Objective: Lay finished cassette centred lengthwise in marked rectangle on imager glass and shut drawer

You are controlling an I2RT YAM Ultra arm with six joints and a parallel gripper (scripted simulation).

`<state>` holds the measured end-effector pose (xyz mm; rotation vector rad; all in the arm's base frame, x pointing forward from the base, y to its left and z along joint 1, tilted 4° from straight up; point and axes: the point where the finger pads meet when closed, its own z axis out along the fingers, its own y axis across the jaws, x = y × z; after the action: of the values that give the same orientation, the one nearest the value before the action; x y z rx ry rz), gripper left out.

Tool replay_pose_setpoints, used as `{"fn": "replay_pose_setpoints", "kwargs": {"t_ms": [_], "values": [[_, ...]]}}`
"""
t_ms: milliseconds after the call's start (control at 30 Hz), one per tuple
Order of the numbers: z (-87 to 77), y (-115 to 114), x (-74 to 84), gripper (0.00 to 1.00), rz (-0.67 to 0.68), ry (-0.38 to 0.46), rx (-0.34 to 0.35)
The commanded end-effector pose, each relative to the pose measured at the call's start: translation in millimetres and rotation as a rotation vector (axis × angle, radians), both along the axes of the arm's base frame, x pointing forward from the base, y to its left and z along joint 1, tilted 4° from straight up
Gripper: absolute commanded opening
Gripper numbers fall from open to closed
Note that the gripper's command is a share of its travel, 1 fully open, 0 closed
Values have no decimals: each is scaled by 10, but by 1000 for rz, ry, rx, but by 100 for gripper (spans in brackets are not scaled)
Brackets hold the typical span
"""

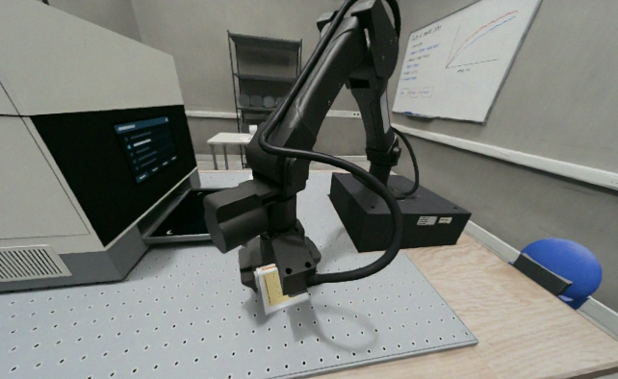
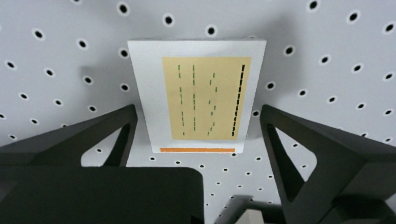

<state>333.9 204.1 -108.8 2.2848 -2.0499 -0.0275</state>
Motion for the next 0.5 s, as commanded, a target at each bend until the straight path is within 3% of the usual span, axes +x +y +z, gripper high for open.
{"fn": "replay_pose_setpoints", "kwargs": {"t_ms": [0,467], "values": [[-22,116,16,100,9,-15,20],[-89,35,-14,100,1,-2,12]]}}
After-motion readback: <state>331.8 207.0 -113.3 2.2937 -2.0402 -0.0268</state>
